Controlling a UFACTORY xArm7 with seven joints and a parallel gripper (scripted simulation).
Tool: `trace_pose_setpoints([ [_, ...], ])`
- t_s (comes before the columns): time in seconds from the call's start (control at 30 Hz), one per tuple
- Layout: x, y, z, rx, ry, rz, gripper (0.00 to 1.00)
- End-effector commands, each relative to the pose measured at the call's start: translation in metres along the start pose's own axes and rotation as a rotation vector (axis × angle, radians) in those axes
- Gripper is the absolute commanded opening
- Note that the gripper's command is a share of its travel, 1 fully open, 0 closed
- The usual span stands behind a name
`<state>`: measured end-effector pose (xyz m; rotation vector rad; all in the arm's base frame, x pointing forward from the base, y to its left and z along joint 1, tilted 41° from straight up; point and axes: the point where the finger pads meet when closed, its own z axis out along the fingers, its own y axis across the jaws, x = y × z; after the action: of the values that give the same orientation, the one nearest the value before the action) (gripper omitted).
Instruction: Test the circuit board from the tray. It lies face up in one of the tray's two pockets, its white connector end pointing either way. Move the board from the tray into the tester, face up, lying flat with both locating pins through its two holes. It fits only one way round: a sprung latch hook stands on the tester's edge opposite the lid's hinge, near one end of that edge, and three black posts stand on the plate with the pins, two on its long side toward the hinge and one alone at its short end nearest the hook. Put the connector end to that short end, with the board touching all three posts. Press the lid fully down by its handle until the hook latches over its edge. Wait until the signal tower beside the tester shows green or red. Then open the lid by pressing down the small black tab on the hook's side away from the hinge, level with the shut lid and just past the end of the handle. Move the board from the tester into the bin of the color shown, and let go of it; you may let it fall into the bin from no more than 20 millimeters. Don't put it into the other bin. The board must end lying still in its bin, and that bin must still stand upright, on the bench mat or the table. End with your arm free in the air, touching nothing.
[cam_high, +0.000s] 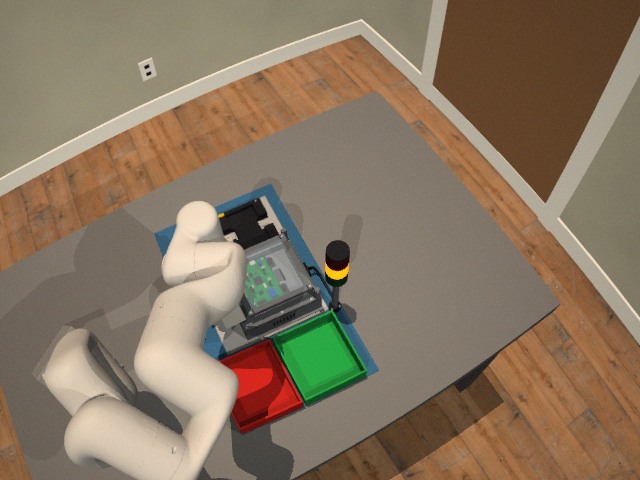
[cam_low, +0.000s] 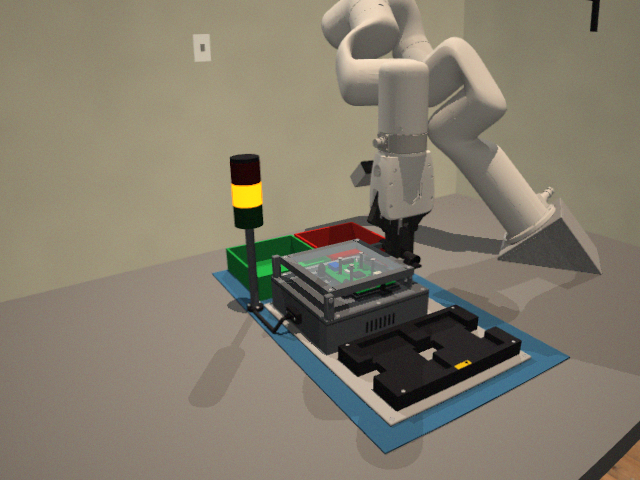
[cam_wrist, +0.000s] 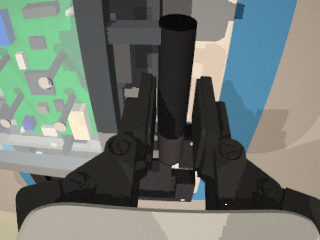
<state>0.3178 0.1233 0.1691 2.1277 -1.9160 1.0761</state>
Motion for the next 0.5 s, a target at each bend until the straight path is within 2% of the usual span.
trace_pose_setpoints([
  [0.0,-0.001,-0.001,-0.018,0.004,-0.002,0.000,0.22],
  [0.03,-0.001,-0.001,-0.018,0.004,-0.002,0.000,0.22],
  [0.47,0.000,-0.001,-0.079,0.004,-0.002,0.000,0.22],
])
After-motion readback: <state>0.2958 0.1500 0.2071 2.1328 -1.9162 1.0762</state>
